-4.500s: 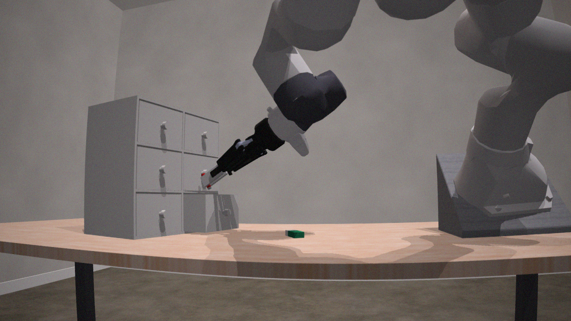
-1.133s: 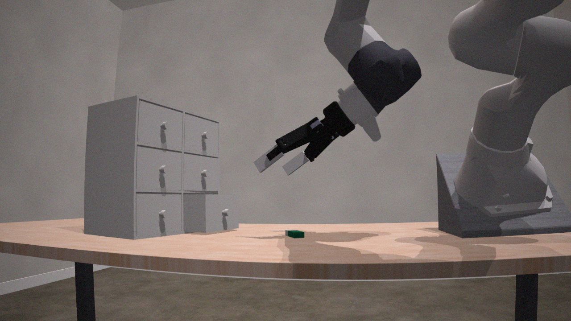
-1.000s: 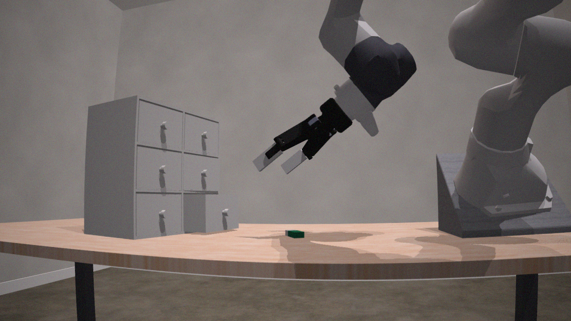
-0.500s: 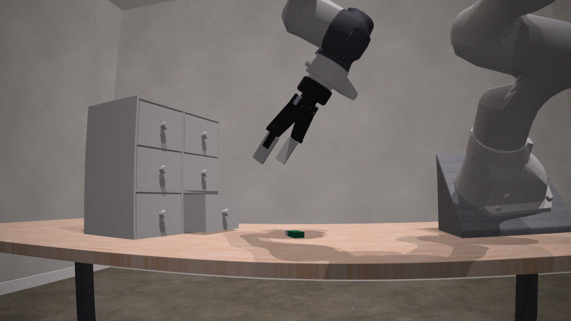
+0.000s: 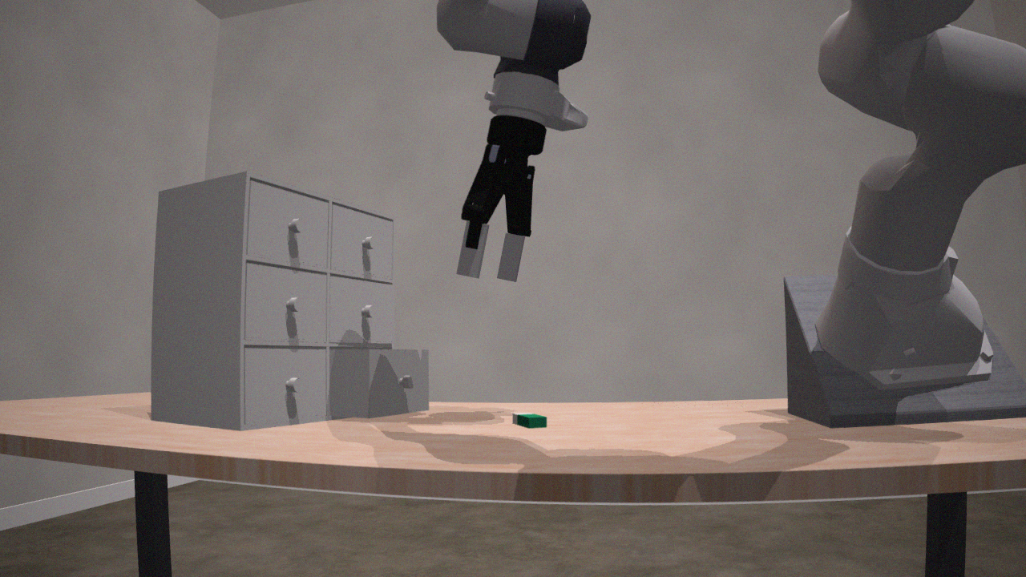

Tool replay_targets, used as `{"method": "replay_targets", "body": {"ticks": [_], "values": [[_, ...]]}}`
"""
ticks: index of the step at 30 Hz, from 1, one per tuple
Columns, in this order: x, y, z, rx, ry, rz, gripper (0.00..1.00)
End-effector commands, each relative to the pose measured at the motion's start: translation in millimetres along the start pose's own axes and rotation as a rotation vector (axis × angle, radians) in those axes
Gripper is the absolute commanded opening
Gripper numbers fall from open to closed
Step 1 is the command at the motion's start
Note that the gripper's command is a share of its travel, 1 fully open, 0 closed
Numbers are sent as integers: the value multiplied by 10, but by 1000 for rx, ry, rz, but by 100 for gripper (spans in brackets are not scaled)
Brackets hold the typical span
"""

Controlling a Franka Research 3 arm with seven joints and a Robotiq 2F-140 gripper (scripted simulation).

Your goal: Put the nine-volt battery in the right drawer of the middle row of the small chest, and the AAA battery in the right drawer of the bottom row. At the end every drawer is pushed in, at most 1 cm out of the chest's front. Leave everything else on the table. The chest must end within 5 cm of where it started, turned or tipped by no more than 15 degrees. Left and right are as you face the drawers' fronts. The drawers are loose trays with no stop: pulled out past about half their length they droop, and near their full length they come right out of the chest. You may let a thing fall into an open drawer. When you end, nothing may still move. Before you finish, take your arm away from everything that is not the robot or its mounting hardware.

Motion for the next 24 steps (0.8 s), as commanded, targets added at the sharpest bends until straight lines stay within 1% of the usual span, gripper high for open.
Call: {"method": "replay_targets", "body": {"ticks": [1, 2, 4, 8, 12, 16, 24], "values": [[-41, -37, 95, -123, 64, 119, 100], [-36, -23, 91, -123, 67, 136, 100], [-36, -23, 91, -123, 67, 136, 100], [-24, 21, 79, -121, 76, 187, 100], [-18, 48, 73, -121, 82, 217, 100], [-16, 58, 69, -120, 84, 230, 100], [-15, 59, 69, -120, 85, 232, 100]]}}
Point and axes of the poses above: the point where the finger pads meet when closed, its own x axis back along the fingers, its own z axis across the jaws, y = z × x, the point moved 8 cm from there along x, back along the fingers, and after that the axes turned 7 degrees about x, right-handed, at the moved point
